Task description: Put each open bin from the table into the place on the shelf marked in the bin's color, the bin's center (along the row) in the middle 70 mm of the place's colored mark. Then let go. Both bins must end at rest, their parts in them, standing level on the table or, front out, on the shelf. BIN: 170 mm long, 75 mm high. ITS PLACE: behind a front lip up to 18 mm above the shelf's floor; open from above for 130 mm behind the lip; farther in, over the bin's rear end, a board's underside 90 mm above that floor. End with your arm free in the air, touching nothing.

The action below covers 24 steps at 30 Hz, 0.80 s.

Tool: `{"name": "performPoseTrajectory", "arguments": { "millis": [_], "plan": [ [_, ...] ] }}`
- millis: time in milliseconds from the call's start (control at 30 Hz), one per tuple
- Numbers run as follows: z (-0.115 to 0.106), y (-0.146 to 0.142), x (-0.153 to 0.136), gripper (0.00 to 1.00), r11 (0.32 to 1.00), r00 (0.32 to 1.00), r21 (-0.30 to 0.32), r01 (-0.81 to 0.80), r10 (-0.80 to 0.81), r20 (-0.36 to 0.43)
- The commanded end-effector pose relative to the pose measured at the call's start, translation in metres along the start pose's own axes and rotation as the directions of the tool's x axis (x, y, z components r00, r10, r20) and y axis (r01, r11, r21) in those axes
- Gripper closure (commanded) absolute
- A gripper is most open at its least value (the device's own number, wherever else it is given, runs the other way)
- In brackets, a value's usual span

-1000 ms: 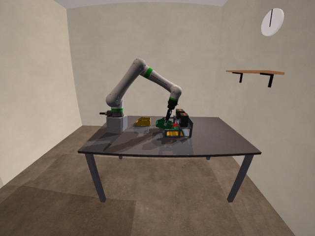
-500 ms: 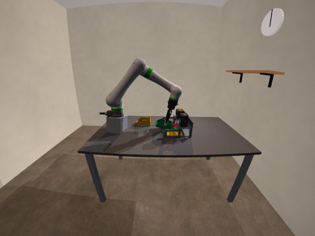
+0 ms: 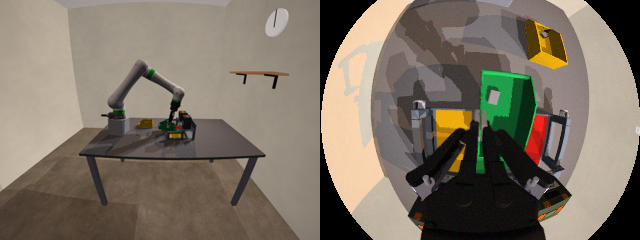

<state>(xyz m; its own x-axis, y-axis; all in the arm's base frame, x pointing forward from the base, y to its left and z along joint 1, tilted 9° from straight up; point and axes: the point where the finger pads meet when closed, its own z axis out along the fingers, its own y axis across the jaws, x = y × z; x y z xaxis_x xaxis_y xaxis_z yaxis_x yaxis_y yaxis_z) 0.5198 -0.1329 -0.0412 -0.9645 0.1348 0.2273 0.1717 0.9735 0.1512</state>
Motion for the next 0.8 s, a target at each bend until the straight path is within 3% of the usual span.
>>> {"name": "performPoseTrajectory", "arguments": {
  "millis": [0, 767],
  "plan": [
    [0.0, 0.0, -0.001, 1.0, 1.0, 1.0, 0.0, 0.0, 0.0, 0.005],
    [-0.001, 0.0, -0.013, 1.0, 1.0, 0.999, 0.0, 0.0, 0.0, 0.049]
  ]
}}
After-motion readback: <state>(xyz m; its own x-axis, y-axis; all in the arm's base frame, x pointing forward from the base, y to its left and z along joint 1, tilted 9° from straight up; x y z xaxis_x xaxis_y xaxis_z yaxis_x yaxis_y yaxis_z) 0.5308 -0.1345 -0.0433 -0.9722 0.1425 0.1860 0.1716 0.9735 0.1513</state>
